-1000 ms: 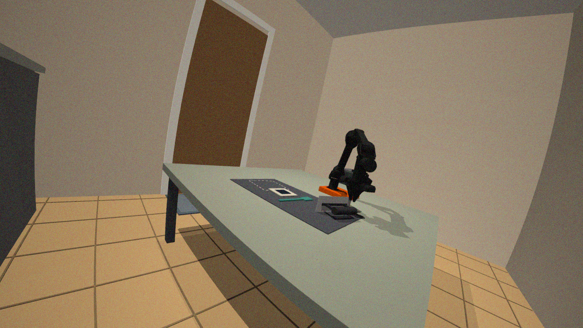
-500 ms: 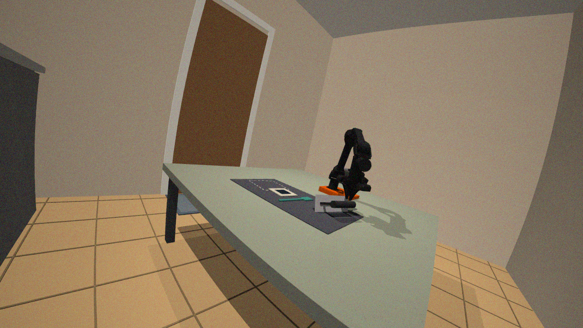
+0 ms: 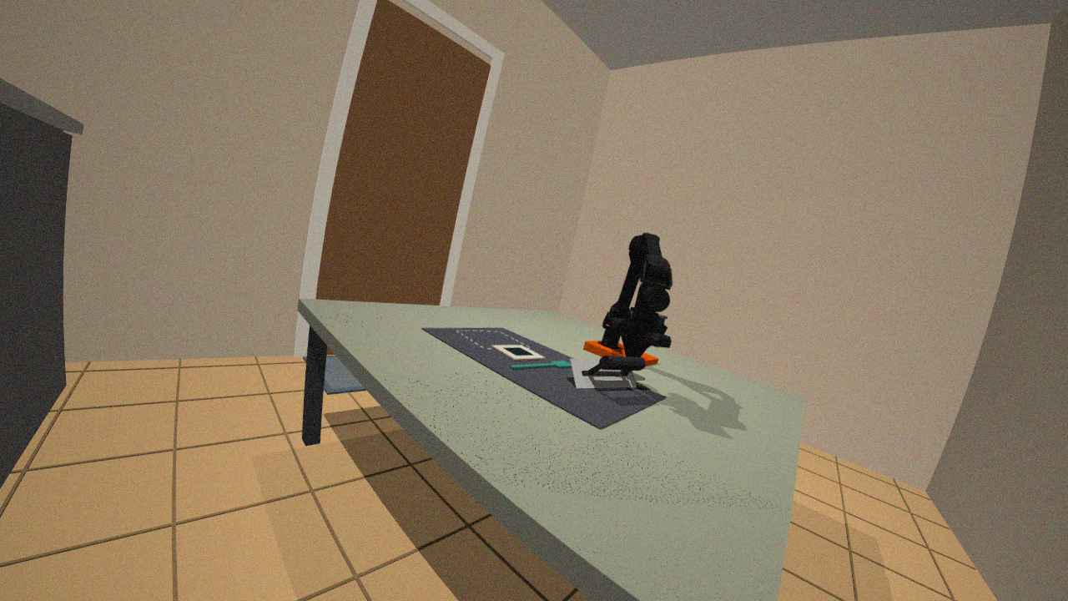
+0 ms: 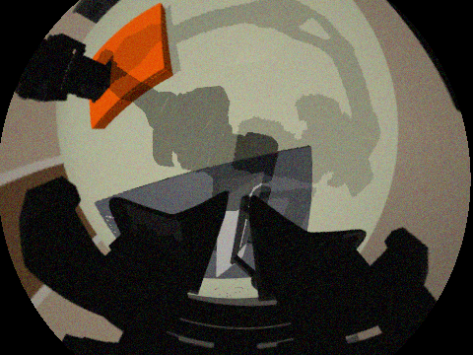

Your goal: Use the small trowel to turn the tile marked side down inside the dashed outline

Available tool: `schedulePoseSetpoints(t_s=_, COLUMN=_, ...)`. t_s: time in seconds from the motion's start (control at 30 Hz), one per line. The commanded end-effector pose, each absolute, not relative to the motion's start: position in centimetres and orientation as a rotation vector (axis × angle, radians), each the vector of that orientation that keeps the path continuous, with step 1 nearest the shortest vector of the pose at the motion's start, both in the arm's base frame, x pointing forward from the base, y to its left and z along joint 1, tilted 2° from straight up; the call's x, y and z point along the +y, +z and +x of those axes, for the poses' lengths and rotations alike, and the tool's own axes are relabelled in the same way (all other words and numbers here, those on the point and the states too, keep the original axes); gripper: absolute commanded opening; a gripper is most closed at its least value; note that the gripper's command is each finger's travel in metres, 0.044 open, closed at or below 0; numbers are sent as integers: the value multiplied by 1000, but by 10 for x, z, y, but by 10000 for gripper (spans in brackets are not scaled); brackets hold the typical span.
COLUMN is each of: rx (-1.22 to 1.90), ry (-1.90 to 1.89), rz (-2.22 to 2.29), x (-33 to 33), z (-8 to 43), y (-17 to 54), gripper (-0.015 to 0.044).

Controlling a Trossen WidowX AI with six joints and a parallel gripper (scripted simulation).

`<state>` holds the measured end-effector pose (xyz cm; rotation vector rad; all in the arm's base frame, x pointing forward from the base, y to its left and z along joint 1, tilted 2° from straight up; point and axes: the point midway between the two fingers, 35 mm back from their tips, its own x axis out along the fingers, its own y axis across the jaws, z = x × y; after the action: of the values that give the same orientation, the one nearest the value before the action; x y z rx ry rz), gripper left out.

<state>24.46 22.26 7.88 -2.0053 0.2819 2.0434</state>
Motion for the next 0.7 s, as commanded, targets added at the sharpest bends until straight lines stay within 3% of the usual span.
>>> schedulePoseSetpoints(t_s=0.0, rx=280, ry=2042, rz=-2006, x=224, z=245, y=79, gripper=100)
schedulePoseSetpoints(t_s=0.03, rx=280, ry=2042, rz=-2006, x=223, z=245, y=79, gripper=100)
schedulePoseSetpoints(t_s=0.17, rx=281, ry=2043, rz=-2006, x=223, z=245, y=79, gripper=0)
schedulePoseSetpoints(t_s=0.6, rx=281, ry=2043, rz=-2006, x=223, z=245, y=79, gripper=0)
schedulePoseSetpoints(t_s=0.67, rx=281, ry=2043, rz=-2006, x=223, z=245, y=79, gripper=53)
